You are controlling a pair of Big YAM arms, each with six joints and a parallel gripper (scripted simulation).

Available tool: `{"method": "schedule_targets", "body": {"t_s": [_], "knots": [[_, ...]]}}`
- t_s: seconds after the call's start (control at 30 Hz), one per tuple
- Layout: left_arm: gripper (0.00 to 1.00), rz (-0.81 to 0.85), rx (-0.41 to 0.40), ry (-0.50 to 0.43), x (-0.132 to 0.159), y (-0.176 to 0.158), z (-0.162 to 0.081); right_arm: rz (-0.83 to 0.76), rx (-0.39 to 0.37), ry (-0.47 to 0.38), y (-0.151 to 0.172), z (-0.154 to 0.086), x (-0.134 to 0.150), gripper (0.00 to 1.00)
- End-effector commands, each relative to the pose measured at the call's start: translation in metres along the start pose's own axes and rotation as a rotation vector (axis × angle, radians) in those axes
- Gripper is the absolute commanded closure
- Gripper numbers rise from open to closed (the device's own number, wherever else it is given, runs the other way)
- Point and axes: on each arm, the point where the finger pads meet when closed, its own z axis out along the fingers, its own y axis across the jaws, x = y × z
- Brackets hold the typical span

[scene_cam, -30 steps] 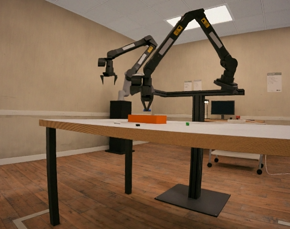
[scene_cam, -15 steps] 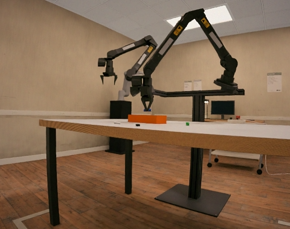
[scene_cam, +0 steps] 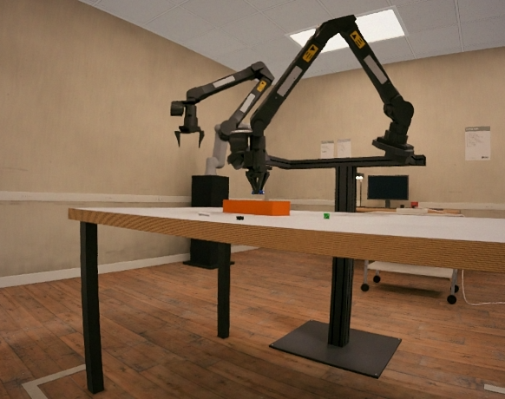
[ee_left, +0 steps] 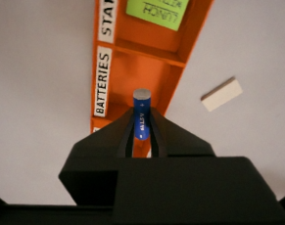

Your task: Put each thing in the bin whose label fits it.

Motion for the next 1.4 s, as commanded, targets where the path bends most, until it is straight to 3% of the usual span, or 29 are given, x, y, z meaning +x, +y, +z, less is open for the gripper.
{"method": "schedule_targets", "body": {"t_s": [0.0, 0.1, 0.37, 0.67, 1.03, 1.23, 1.27, 1.37], "knots": [[0.91, 0.152, -0.03, -0.033, -0.008, 0.003, -0.013, 0.01, 0.007, -0.003, -0.002, -0.002, -0.003, 0.0], [0.91, 0.226, -0.039, -0.042, -0.008, 0.004, -0.011, 0.01, 0.007, -0.003, -0.002, -0.002, -0.003, 0.0], [0.91, 0.213, -0.037, -0.042, -0.014, 0.019, -0.009, 0.01, 0.007, -0.003, -0.002, -0.002, -0.003, 0.0], [0.91, 0.221, -0.019, -0.022, -0.013, 0.013, 0.002, 0.01, 0.007, -0.003, -0.002, -0.002, -0.003, 0.0], [0.91, 0.214, -0.035, -0.039, -0.019, 0.019, -0.006, 0.01, 0.007, -0.003, -0.002, -0.002, -0.003, 0.0], [0.91, 0.218, -0.031, -0.034, -0.008, 0.01, -0.008, 0.01, 0.007, -0.003, -0.002, -0.002, -0.003, 0.0], [0.91, 0.226, -0.012, -0.015, -0.002, 0.004, 0.009, 0.01, 0.007, -0.003, -0.002, -0.002, -0.003, 0.0], [0.91, 0.217, -0.015, -0.019, -0.005, 0.01, 0.016, 0.01, 0.007, -0.003, -0.002, -0.002, -0.003, 0.0]]}}
